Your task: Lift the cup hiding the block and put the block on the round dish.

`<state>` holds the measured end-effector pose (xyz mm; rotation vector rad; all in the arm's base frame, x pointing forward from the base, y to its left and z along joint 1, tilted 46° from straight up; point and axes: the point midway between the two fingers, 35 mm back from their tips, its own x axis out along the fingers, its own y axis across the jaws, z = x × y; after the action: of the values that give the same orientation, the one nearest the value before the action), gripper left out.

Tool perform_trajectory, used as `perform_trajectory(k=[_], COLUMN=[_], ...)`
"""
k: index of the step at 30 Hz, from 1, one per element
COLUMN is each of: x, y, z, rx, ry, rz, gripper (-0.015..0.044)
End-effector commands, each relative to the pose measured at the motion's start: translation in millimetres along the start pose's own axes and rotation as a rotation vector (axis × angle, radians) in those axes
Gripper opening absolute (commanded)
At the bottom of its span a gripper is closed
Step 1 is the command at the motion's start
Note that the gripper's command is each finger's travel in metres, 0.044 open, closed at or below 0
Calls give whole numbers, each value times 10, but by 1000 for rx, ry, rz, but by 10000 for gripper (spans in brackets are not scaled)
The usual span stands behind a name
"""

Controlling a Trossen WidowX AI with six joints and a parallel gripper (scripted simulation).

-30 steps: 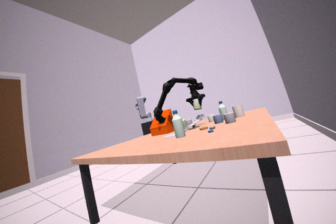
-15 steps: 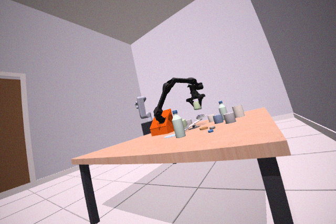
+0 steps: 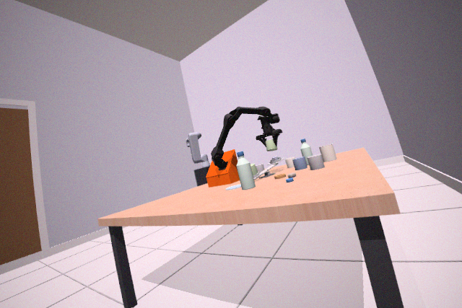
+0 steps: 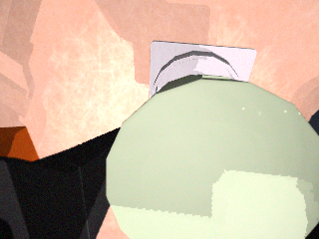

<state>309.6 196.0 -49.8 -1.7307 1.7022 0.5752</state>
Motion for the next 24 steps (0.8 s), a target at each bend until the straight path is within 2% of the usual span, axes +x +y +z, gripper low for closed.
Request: perform_trajectory(k=[1,16,24], x=[1,9,369], y=[-2,9,534], z=[3,14,442], rx=[0,0,-1], ry=[-1,-1,-10], rz=[-1,-1,0], gripper=[0,0,0])
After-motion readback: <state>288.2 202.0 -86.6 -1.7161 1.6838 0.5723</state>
